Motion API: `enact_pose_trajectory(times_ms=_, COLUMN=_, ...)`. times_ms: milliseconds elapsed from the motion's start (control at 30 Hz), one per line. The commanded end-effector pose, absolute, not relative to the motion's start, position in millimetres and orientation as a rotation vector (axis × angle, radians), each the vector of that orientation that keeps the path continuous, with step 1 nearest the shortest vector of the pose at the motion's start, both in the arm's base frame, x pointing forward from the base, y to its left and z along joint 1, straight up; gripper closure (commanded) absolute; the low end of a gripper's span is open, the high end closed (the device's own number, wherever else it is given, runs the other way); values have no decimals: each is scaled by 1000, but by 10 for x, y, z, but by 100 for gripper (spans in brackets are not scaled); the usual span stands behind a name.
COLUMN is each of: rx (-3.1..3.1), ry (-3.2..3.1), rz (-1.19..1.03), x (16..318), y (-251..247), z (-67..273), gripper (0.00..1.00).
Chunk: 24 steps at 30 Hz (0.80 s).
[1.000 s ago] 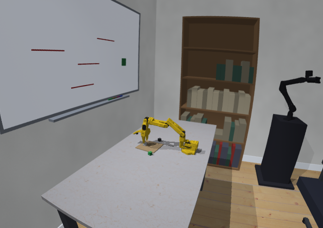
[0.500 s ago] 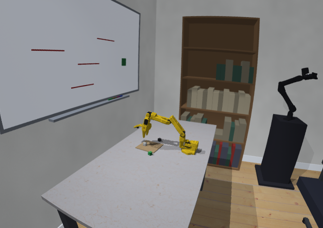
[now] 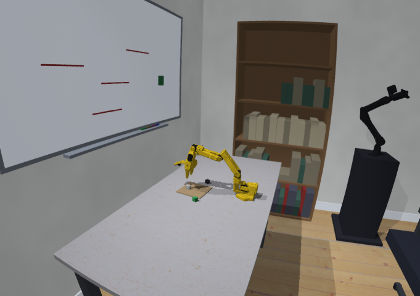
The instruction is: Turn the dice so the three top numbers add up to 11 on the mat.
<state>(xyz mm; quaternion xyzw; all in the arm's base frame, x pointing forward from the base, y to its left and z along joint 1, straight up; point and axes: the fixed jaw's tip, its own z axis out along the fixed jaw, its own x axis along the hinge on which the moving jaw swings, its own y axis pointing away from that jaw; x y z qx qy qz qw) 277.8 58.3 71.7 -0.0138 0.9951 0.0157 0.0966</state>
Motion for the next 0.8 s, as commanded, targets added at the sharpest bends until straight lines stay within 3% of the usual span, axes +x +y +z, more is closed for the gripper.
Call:
enact_pose_trajectory(times_ms=0, rx=-56, ry=2878, rz=65, x=2796, y=612, z=904, gripper=71)
enact_pose_trajectory(times_ms=767, rx=-230, ry=2912, rz=17, x=2722, y=442, z=870, gripper=71)
